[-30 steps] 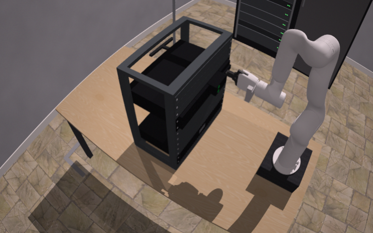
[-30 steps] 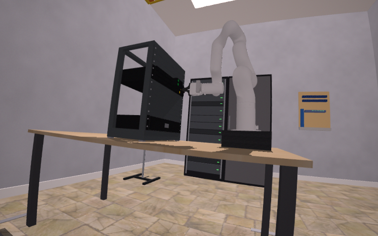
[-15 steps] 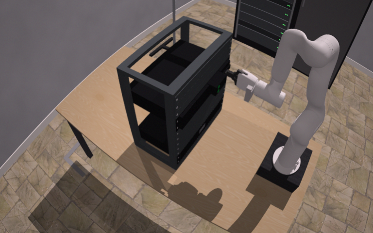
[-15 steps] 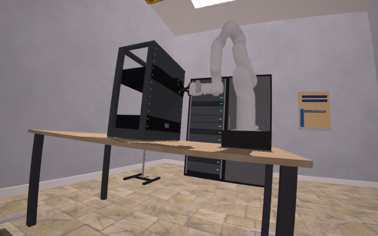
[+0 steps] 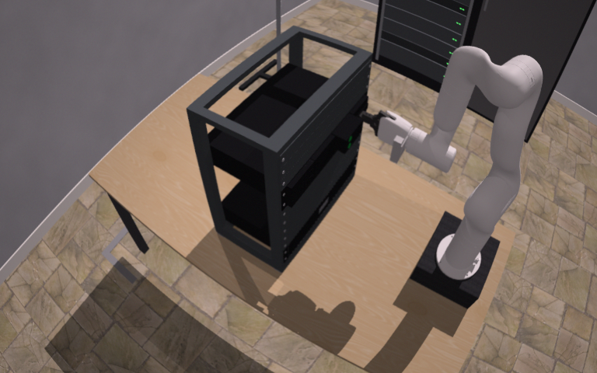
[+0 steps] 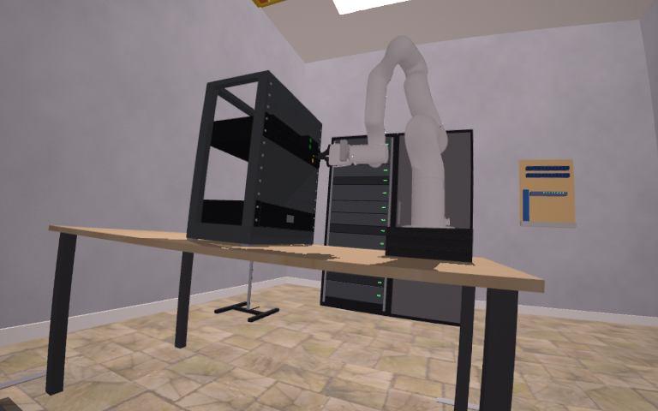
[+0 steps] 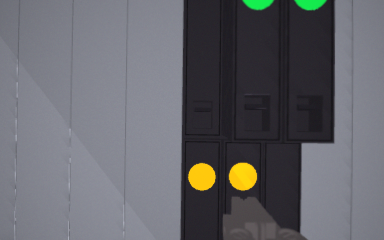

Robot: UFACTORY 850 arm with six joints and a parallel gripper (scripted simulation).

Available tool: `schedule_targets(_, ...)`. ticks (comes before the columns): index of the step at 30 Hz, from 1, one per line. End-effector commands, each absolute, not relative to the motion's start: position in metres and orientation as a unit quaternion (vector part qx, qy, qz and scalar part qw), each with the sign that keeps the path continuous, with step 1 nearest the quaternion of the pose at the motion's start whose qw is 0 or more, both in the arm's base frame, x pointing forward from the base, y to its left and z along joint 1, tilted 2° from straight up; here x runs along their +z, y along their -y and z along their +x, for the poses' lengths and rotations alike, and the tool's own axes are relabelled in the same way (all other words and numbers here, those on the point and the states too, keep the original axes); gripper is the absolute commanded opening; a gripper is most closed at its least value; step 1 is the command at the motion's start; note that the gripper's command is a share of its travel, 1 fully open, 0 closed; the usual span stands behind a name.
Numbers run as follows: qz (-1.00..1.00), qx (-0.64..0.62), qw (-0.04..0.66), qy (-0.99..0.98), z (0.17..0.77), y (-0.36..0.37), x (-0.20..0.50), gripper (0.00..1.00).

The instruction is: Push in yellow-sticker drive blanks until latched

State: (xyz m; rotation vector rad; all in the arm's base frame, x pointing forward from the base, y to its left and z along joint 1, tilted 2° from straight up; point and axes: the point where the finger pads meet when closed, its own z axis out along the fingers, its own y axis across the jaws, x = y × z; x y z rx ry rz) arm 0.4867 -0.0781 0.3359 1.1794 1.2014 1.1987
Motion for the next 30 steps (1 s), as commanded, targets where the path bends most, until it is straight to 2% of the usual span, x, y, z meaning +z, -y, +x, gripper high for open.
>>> schedule_targets(1,0.49,0.499,0.513,-0.499,0.487,0.078,0.337,0.0)
schedule_targets(23,0.49,0.499,0.513,-0.499,0.49,0.078,0.337,0.0)
schedule_targets(30,0.49,0.499,0.513,-0.499,0.474,0.078,0.336,0.0)
